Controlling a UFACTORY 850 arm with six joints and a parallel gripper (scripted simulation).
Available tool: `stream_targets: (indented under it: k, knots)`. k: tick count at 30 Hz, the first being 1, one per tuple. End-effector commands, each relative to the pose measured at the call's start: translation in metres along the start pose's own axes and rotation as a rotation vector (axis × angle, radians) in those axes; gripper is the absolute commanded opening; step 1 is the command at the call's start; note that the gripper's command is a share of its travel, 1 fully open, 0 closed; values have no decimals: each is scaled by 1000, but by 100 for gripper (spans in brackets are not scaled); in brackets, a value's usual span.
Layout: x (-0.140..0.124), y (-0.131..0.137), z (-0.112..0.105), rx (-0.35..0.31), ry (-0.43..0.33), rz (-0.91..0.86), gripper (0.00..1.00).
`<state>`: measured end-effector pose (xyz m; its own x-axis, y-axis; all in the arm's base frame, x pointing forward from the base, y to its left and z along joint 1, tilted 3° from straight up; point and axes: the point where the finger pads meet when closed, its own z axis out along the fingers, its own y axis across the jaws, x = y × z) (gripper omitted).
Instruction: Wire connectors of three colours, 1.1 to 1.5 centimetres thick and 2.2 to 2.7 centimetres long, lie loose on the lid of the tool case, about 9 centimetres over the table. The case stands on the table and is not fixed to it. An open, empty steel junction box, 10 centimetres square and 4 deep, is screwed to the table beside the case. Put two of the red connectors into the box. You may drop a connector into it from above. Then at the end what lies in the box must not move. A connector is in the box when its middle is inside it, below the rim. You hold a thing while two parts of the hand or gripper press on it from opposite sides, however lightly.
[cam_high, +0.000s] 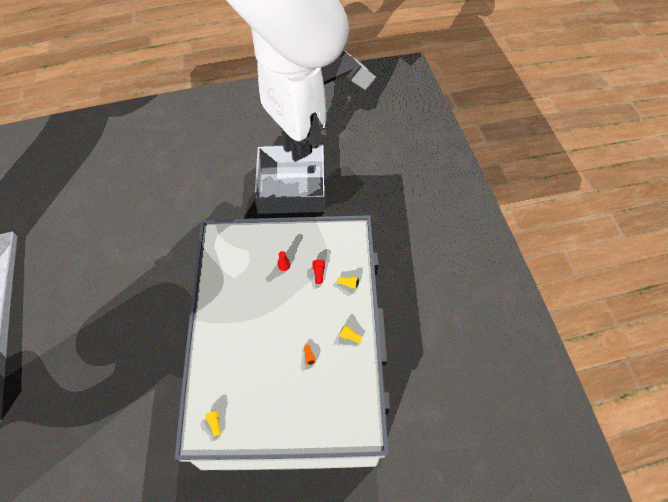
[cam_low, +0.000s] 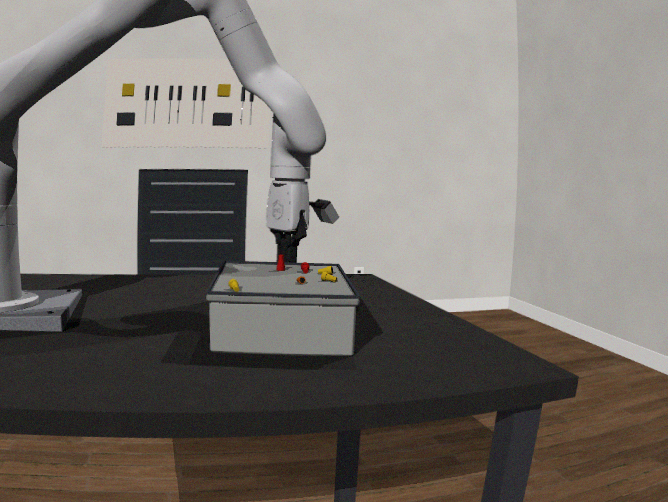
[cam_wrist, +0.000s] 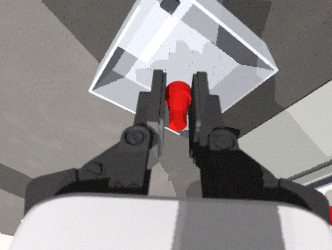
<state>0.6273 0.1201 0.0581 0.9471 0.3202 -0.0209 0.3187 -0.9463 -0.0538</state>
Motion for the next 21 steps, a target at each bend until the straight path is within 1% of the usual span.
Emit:
stream_targets:
  k: [1, 3, 5, 9, 19, 20, 21]
  knots:
    - [3, 0, 29, 0, 4, 0, 2]
    - [3, 0, 42, 0, 4, 0, 2]
    - [3, 0, 42, 0, 4, 0, 2]
    - [3, 0, 56, 0, 4, 0, 2]
    - [3, 0, 58, 0, 4, 0, 2]
    - [3, 0, 58, 0, 4, 0, 30]
    - [3, 0, 58, 0, 4, 0, 30]
